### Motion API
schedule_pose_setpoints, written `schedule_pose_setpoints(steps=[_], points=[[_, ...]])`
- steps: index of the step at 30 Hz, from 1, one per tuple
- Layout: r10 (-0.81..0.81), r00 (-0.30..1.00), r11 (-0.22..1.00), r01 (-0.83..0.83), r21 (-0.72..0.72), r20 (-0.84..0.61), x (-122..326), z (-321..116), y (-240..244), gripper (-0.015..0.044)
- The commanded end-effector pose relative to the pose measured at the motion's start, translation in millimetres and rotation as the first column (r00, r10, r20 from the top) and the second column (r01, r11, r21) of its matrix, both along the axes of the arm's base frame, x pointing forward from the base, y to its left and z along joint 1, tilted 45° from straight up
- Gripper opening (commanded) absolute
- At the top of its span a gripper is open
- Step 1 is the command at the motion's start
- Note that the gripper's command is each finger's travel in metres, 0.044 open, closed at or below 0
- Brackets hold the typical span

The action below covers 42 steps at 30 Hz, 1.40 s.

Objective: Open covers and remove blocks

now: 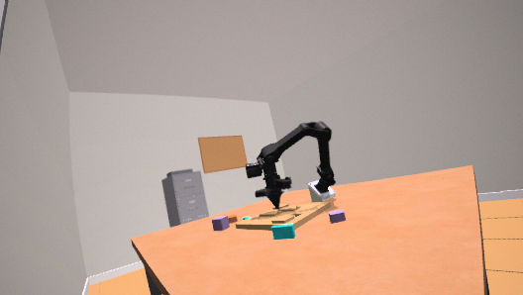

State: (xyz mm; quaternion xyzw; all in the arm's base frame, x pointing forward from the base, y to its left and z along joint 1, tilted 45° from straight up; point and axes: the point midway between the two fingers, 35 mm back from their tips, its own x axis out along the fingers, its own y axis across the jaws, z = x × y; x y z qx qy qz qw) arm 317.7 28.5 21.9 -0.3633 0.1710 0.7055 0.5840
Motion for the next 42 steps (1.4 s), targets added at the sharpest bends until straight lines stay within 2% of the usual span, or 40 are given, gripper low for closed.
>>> schedule_pose_setpoints(steps=[1,42], points=[[-0.005,1.0,1.0,0.005,0.007,-0.011,-3,-4,4,0.0],[-0.004,1.0,1.0,0.005,0.007,-0.012,-30,-21,-1,0.0]])
